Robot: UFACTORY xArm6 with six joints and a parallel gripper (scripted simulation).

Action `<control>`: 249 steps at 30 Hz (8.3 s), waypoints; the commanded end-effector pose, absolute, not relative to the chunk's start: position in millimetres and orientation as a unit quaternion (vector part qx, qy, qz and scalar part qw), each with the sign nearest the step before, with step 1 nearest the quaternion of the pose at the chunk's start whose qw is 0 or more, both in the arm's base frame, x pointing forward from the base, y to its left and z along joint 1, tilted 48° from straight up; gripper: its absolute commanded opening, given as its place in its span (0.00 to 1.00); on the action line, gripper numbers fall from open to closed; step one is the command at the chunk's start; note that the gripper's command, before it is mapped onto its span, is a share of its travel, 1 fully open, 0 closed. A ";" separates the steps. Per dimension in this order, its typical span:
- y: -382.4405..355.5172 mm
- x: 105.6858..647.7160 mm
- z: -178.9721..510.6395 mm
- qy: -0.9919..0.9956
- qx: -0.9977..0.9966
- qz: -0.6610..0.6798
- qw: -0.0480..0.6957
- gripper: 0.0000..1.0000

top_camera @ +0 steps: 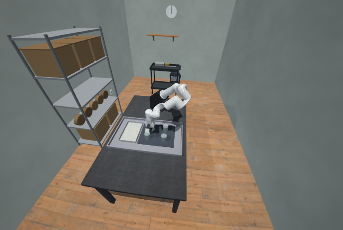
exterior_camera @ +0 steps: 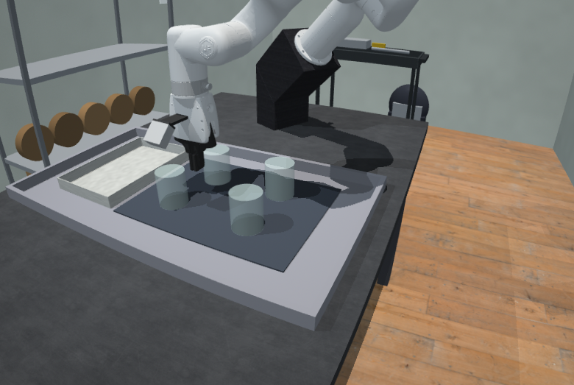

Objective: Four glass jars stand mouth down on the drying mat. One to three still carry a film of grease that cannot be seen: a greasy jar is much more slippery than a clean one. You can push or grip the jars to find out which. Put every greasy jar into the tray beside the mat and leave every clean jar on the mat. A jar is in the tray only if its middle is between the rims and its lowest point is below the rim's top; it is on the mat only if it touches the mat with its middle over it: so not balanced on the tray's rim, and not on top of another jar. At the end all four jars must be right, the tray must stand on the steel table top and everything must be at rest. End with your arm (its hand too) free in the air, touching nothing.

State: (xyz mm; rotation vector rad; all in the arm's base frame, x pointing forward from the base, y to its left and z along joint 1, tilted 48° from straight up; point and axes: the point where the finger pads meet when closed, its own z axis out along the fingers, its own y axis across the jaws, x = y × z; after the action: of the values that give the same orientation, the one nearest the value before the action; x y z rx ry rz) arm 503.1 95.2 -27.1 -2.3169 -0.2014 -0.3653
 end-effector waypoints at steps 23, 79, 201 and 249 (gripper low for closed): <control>88.7 502.6 -21.1 -0.079 -0.909 -0.145 0.383 0.00; 209.5 450.1 82.0 -0.079 -0.909 -0.145 0.383 0.00; 209.0 437.4 77.7 -0.079 -0.909 -0.145 0.383 0.00; 206.2 431.4 78.3 -0.079 -0.909 -0.145 0.383 0.00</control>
State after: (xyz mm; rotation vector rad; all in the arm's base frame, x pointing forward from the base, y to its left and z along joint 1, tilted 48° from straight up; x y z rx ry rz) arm 431.2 206.9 77.5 -2.3176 -0.2013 -0.3658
